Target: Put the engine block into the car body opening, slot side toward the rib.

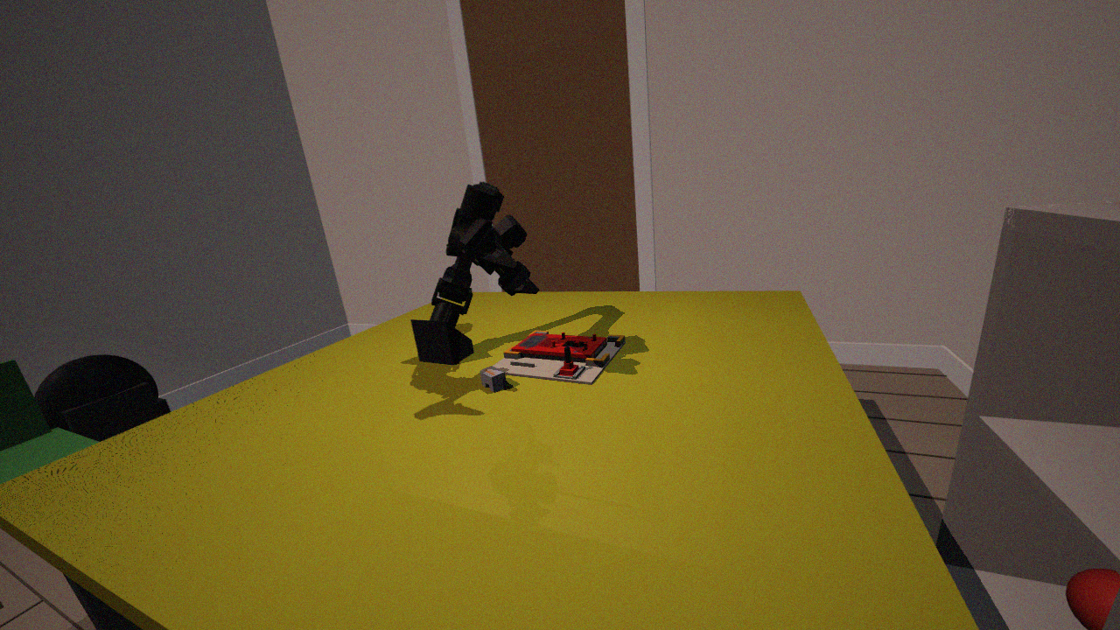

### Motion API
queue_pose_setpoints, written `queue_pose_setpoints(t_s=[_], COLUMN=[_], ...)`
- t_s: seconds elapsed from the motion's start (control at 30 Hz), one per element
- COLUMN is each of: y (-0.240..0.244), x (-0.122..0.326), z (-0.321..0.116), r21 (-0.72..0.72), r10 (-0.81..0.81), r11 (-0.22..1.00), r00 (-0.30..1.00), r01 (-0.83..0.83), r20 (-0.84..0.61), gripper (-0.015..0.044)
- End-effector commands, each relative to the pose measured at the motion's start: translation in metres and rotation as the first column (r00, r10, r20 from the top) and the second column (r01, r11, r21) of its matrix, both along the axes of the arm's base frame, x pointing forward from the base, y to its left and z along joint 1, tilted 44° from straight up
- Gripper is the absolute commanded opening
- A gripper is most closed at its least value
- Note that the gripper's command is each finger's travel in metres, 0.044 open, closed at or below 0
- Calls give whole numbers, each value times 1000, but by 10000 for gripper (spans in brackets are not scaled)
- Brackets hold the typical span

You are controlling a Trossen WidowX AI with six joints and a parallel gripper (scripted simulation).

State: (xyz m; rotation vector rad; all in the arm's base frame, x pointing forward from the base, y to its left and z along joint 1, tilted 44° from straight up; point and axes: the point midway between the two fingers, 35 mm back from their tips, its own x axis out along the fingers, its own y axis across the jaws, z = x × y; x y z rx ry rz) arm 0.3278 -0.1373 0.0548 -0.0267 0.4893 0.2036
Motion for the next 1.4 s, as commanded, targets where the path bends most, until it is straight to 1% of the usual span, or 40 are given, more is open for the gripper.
queue_pose_setpoints(t_s=[0.0, 0.37, 0.7, 1.03, 1.37], y=[-4, -7, -6, -3, 2], x=[2, -2, -9, -19, -32], z=[-9, -34, -52, -66, -75], r21=[102, 327, 442, 455, 360], r10=[-49, -138, -172, -158, -99], r11=[993, 912, 772, 590, 392], r00=[995, 936, 820, 649, 428], r01=[57, 247, 456, 667, 846], r20=[-82, -323, -545, -744, -898], gripper=[440, 440, 440, 440, 440])
